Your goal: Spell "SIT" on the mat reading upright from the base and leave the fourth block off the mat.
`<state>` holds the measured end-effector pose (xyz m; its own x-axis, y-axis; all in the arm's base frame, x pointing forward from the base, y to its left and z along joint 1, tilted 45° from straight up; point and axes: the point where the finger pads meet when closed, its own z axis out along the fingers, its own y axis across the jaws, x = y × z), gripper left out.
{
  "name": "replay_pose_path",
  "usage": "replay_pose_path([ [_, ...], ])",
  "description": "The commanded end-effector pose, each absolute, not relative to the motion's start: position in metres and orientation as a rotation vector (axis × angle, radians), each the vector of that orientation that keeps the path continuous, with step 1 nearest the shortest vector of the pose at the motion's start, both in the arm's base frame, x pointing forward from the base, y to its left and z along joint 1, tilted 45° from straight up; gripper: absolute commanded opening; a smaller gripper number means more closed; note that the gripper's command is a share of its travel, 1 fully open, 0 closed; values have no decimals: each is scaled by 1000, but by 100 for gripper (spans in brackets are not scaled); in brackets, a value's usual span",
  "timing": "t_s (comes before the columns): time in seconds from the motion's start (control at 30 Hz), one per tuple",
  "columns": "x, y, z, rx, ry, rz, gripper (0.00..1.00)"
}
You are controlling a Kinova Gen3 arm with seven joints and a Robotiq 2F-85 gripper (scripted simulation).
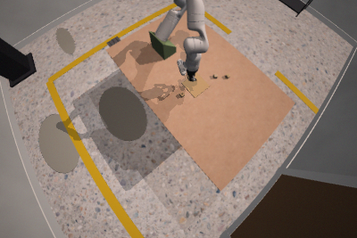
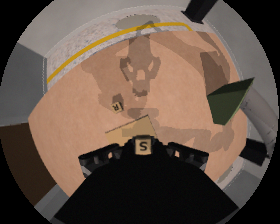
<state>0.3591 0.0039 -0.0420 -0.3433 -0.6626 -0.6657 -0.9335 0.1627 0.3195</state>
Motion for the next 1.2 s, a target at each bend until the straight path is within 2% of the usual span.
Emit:
replay_pose_path([
  [0.0, 362, 10, -34, -1466, 2160, 1020, 21],
  [0.33, 370, 31, -11, -975, 2561, 1143, 21],
  [1.17, 388, 56, 16, -186, 2910, 1204, 21],
])
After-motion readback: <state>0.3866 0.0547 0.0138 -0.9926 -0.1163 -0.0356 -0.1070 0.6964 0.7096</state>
